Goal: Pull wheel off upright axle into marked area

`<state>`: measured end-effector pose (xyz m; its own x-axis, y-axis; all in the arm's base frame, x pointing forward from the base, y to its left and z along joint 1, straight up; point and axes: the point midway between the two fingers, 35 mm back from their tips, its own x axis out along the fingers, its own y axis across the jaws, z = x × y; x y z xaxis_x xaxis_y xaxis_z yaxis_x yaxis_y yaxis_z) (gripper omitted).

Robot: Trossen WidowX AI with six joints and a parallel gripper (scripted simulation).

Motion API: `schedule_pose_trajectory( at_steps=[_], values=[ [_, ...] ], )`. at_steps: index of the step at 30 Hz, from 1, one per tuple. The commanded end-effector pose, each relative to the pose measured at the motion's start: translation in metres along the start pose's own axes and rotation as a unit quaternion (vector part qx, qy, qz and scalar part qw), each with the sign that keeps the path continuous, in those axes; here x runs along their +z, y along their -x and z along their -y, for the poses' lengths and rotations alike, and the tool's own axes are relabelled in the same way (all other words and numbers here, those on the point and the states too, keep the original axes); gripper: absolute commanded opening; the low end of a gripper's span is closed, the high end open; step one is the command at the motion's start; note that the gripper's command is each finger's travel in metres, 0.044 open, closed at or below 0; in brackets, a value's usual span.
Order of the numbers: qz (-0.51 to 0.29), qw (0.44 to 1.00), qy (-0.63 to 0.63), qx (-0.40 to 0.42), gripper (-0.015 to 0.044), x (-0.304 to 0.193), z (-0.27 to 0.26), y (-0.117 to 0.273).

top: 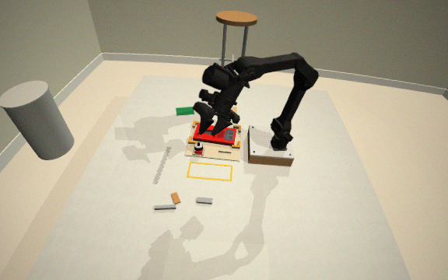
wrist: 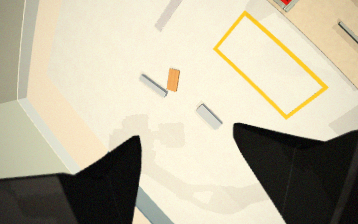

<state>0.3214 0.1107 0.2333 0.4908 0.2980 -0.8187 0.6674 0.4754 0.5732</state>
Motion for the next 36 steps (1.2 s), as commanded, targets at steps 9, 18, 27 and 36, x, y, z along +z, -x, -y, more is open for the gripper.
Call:
schedule_pose_trajectory(
  at_steps=[9,18,27,36],
  values=[
    [0.076,0.935,-0.276,-0.210,0.0300,0.106,0.078,-0.077],
    [0.101,0.888,-0.357,-0.270,0.0300,0.134,0.114,-0.094],
    [0.101,0.888,-0.357,-0.270,0.0300,0.140,0.120,-0.092],
    [0.101,0.888,-0.357,-0.270,0.0300,0.141,0.148,-0.138]
  ],
)
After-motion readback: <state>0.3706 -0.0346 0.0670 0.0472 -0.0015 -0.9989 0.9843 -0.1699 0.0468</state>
